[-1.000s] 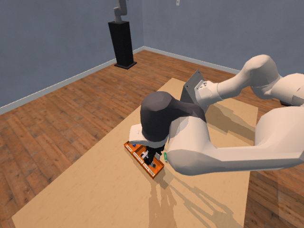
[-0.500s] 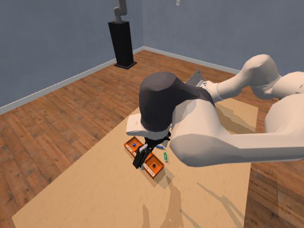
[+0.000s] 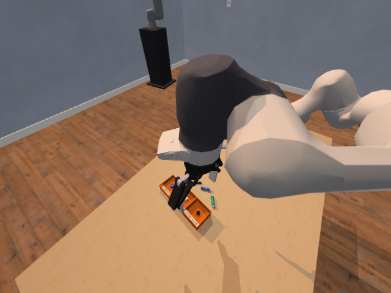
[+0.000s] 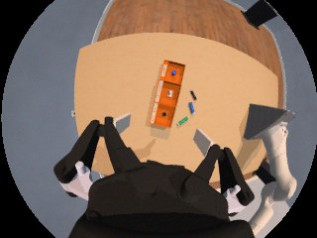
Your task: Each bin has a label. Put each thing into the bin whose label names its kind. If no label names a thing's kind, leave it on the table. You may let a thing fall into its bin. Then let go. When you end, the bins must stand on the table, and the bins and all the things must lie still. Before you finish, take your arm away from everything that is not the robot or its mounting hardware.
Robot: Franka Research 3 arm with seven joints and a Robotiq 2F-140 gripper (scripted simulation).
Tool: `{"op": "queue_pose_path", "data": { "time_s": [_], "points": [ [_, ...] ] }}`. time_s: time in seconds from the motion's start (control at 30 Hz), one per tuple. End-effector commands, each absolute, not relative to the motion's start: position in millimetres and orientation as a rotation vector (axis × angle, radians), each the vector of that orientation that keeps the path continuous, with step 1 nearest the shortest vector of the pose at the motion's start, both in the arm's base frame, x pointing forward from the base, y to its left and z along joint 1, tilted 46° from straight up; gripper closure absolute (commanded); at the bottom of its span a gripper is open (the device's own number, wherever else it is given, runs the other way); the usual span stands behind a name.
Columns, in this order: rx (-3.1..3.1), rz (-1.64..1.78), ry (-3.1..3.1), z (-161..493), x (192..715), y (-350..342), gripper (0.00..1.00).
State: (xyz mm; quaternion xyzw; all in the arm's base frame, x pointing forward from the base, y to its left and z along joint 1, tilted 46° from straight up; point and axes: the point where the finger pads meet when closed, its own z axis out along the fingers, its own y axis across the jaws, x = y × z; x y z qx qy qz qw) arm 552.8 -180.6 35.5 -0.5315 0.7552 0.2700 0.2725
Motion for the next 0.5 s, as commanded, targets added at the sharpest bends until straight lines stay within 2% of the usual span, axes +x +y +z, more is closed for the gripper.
{"op": "queue_pose_path", "data": {
  "time_s": [0.0,0.47],
  "points": [
    [-1.422,0.754,2.037,43.3,548.6,-182.7,0.0],
    [-1.422,0.754,2.037,44.6,548.4,-184.0,0.0]
  ]
}}
